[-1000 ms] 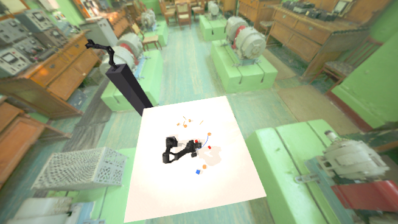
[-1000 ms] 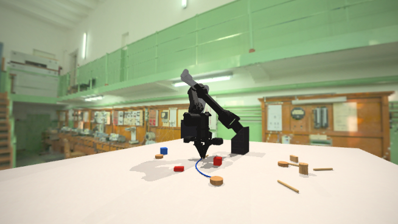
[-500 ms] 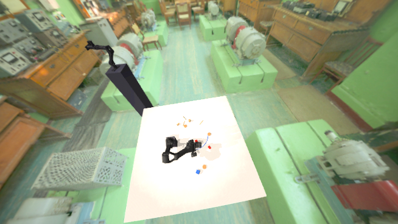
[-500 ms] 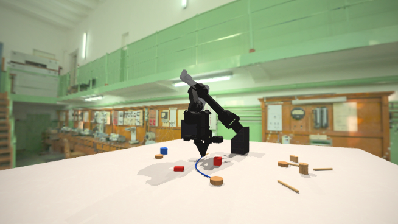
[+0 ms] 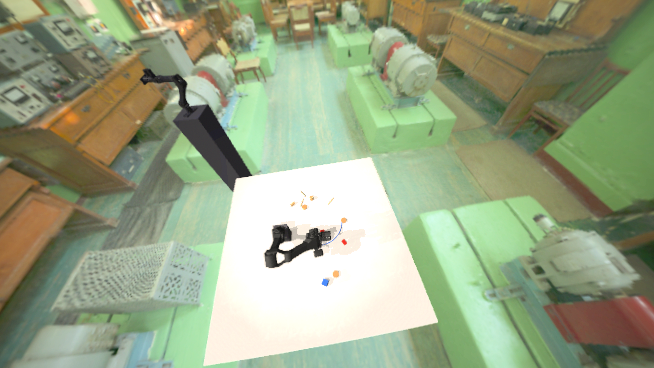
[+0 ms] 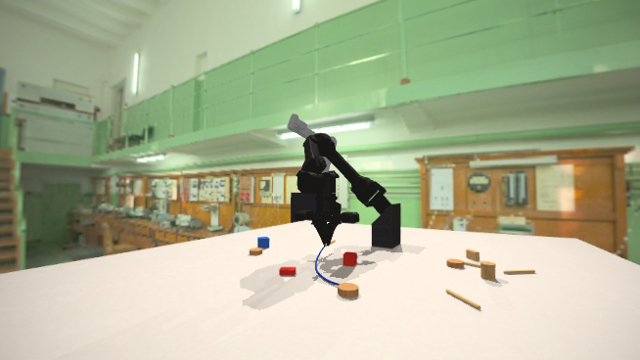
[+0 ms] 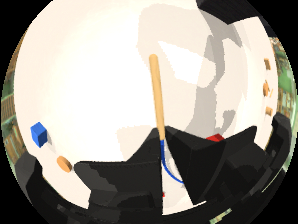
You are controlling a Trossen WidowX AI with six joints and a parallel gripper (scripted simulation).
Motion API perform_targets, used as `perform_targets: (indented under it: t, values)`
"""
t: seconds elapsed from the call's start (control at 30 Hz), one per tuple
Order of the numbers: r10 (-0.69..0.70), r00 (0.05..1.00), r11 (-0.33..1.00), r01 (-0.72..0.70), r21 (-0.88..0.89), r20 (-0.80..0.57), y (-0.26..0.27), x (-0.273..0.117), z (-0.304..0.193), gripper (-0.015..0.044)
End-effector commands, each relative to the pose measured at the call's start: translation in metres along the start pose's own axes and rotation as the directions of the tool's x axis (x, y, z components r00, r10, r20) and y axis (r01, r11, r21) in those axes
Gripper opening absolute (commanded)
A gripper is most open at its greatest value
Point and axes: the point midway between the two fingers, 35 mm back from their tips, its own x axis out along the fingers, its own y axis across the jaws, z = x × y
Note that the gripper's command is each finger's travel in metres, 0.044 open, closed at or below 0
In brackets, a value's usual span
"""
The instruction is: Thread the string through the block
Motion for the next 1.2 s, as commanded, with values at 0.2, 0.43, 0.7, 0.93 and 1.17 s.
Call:
perform_targets:
  t: [0.2, 0.43, 0.7, 0.93, 1.17]
  values:
    - [0.002, 1.0, 1.0, -0.002, 0.007, -0.002, 0.001, -0.014, 0.0, 0.0]
    - [0.003, 1.0, 1.0, -0.003, 0.007, -0.001, 0.001, -0.023, 0.001, 0.0]
    - [-0.001, 1.0, 1.0, 0.001, -0.007, 0.001, 0.0, -0.027, 0.001, 0.0]
    - [-0.006, 1.0, 0.969, 0.008, -0.246, 0.009, -0.001, -0.03, -0.002, 0.0]
    - [-0.012, 1.0, 0.869, 0.02, -0.494, 0.019, -0.002, -0.033, -0.006, 0.0]
